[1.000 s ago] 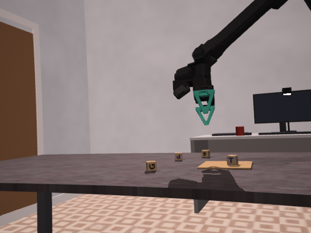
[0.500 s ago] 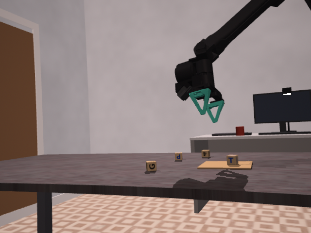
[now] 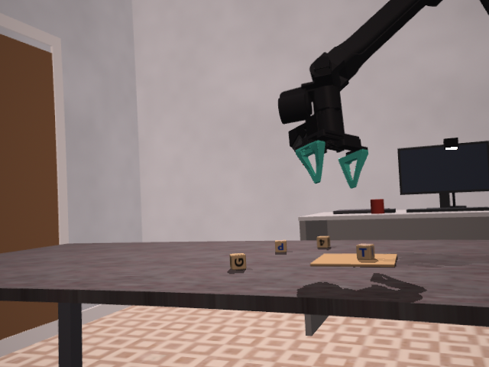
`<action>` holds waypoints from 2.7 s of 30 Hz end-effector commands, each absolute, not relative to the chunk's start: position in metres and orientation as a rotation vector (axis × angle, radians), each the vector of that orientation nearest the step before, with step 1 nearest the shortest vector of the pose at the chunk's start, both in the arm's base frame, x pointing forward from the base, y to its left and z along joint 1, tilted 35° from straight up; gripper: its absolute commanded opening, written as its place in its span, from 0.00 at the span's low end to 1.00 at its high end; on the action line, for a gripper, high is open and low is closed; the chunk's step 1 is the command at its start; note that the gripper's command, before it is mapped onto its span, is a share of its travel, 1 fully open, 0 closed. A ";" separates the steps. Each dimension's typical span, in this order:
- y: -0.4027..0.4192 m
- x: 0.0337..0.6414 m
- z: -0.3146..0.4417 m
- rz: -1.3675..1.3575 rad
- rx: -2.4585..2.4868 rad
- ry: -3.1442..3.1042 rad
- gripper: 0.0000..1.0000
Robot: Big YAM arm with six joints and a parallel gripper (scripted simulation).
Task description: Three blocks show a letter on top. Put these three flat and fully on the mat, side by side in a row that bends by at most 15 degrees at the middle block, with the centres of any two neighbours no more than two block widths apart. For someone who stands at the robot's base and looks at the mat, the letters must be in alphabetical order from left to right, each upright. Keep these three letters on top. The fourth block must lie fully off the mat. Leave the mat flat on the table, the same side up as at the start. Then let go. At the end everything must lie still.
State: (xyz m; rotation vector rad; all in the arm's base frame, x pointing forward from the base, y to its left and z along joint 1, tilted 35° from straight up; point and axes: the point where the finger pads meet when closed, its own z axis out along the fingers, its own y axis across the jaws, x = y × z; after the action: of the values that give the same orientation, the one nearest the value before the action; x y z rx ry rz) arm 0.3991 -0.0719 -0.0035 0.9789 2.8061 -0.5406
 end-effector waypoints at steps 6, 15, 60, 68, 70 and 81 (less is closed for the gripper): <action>-0.055 0.396 0.000 -0.521 1.333 2.528 1.00; -0.045 0.384 -0.008 -0.512 1.581 2.288 1.00; -0.029 0.351 -0.022 -0.370 2.063 1.548 1.00; -0.041 0.349 -0.041 -0.408 2.057 1.571 1.00; -0.054 0.351 -0.060 -0.409 2.057 1.571 1.00; -0.062 0.369 -0.065 -0.345 2.047 1.553 0.58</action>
State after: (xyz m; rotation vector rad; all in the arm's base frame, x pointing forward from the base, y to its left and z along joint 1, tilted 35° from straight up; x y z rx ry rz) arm 0.3481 -0.0617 -0.0796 2.0622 1.5732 -0.4137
